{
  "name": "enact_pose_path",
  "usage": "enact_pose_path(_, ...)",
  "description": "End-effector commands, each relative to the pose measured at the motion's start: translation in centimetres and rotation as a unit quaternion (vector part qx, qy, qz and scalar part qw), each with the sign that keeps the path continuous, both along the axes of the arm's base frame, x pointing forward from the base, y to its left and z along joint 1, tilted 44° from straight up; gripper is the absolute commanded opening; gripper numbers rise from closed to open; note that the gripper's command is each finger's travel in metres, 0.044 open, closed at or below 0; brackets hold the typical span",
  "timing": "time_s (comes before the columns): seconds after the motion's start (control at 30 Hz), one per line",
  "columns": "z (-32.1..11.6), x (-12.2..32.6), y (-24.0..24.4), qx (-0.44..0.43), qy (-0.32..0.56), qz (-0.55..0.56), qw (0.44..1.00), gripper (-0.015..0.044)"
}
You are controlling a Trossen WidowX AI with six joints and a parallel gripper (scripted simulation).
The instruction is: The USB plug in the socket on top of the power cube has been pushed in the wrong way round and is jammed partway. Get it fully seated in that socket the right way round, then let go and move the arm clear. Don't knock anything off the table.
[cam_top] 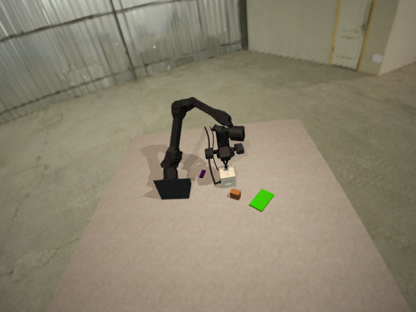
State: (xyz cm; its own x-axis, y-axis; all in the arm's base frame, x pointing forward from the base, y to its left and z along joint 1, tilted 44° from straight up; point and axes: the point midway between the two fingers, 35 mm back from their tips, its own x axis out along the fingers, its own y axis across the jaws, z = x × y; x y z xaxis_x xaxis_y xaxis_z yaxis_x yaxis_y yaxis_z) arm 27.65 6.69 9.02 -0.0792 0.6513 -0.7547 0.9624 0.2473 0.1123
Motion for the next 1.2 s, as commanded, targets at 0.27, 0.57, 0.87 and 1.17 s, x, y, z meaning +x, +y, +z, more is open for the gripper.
enact_pose_path(0.27, -0.13, 0.0, 0.05, -0.002, 0.001, -0.001, 1.0, 0.0)
enact_pose_path(0.57, -0.2, -0.01, 0.13, -0.002, 0.001, -0.001, 1.0, 0.0)
enact_pose_path(0.87, -0.28, -0.01, 0.2, -0.002, 0.001, -0.001, 1.0, 0.0)
enact_pose_path(1.17, -0.36, -0.02, 0.28, -0.002, 0.001, -0.001, 1.0, 0.0)
